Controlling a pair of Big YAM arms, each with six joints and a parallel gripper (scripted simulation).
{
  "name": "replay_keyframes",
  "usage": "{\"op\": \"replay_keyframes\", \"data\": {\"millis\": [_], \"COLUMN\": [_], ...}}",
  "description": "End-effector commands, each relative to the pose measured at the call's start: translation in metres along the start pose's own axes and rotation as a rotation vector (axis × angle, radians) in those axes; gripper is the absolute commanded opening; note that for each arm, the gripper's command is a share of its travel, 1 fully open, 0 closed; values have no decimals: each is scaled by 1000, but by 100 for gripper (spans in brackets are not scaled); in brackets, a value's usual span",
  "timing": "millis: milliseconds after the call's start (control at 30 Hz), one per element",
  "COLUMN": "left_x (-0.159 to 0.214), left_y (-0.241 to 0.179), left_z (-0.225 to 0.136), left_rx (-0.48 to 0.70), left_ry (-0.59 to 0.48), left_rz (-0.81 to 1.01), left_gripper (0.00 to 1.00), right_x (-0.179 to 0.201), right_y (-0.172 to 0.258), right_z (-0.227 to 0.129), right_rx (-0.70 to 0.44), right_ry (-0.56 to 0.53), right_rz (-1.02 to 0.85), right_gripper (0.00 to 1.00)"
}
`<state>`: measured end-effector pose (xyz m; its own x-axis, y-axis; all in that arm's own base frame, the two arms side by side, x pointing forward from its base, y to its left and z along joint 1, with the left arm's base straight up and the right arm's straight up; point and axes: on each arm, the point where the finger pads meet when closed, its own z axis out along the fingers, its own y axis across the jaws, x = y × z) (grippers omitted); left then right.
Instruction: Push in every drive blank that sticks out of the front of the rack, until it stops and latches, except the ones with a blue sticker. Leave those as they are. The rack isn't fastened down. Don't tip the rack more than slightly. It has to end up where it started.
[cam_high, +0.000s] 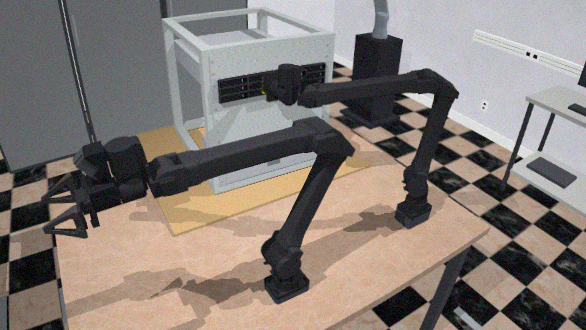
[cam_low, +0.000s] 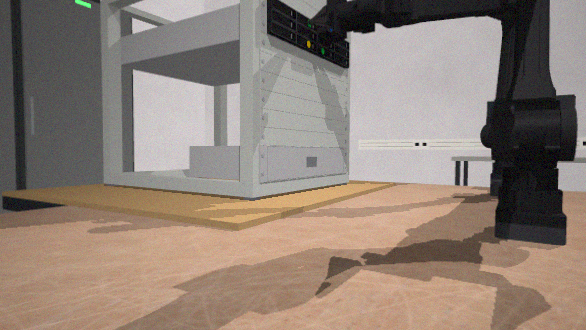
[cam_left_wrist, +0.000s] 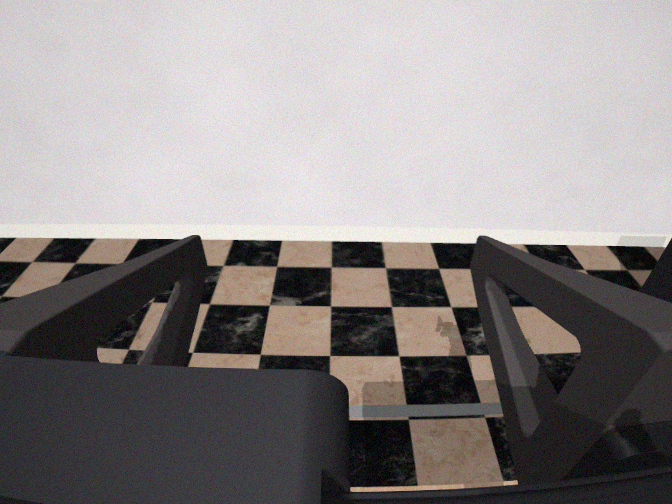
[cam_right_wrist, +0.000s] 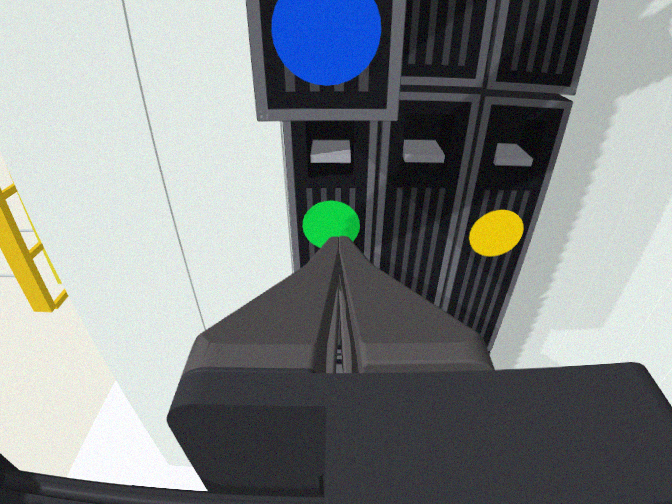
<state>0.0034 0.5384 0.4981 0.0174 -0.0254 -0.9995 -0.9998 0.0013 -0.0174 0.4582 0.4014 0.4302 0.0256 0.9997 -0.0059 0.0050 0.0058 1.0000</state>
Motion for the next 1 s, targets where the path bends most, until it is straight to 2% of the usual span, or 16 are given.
{"op": "replay_keyframes", "data": {"millis": [0, 300, 367, 400, 467, 567, 600, 967], "left_x": [-3, -3, -3, -3, -3, -3, -3, -3], "left_y": [5, 5, 5, 5, 5, 5, 5, 5], "left_z": [6, 6, 6, 6, 6, 6, 6, 6], "left_rx": [-6, -6, -6, -6, -6, -6, -6, -6], "left_ry": [-25, -25, -25, -25, -25, -25, -25, -25], "left_rz": [17, 17, 17, 17, 17, 17, 17, 17], "left_gripper": [100, 100, 100, 100, 100, 100, 100, 100], "right_x": [1, -1, -1, 4, 1, 4, 4, 4], "right_y": [16, 14, 14, 42, 5, 17, 24, 25], "right_z": [-25, -96, -96, -99, -101, -102, -101, -102], "right_rx": [-12, -10, -10, -32, -3, -12, -17, -19], "right_ry": [16, 16, 16, 16, 8, 9, 10, 10], "right_rz": [14, 15, 15, 64, -1, 19, 32, 37], "right_gripper": [0, 0, 0, 0, 0, 0, 100, 100]}}
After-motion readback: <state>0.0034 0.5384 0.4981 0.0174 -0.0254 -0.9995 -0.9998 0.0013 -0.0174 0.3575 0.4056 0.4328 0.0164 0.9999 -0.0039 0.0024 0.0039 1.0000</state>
